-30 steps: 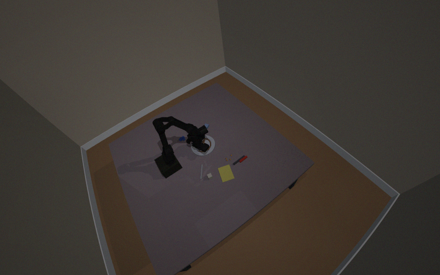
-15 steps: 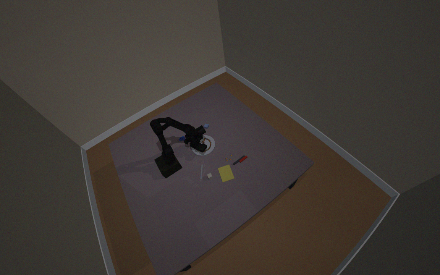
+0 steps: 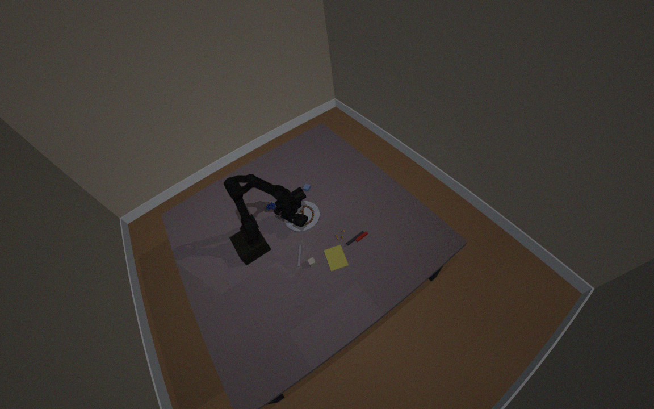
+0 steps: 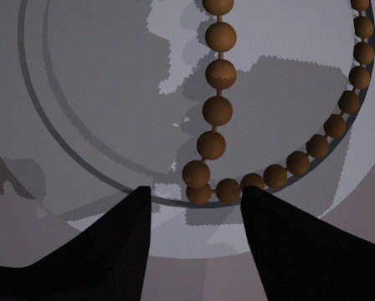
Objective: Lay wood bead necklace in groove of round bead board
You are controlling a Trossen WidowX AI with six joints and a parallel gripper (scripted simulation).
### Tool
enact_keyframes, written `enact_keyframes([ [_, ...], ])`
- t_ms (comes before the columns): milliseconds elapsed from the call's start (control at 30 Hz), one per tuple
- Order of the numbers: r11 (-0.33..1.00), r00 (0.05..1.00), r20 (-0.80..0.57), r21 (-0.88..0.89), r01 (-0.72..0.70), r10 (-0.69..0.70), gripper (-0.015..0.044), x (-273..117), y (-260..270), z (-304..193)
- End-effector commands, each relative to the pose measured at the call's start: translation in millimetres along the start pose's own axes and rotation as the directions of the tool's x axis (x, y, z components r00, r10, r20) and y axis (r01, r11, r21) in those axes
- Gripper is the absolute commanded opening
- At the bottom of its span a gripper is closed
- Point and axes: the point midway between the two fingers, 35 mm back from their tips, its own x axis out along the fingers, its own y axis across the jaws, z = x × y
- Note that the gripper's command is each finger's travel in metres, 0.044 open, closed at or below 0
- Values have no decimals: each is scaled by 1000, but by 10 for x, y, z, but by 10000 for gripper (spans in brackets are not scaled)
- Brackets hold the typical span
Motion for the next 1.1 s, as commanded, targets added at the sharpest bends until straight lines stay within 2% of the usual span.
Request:
enact_keyframes([
  [0, 1000, 1000, 0, 0, 0, 0, 263, -2, -1, 0],
  [233, 1000, 1000, -3, 1, -1, 1, 440, -22, 3, -7],
  [1067, 1000, 1000, -4, 6, -2, 2, 440, -55, 3, -7],
])
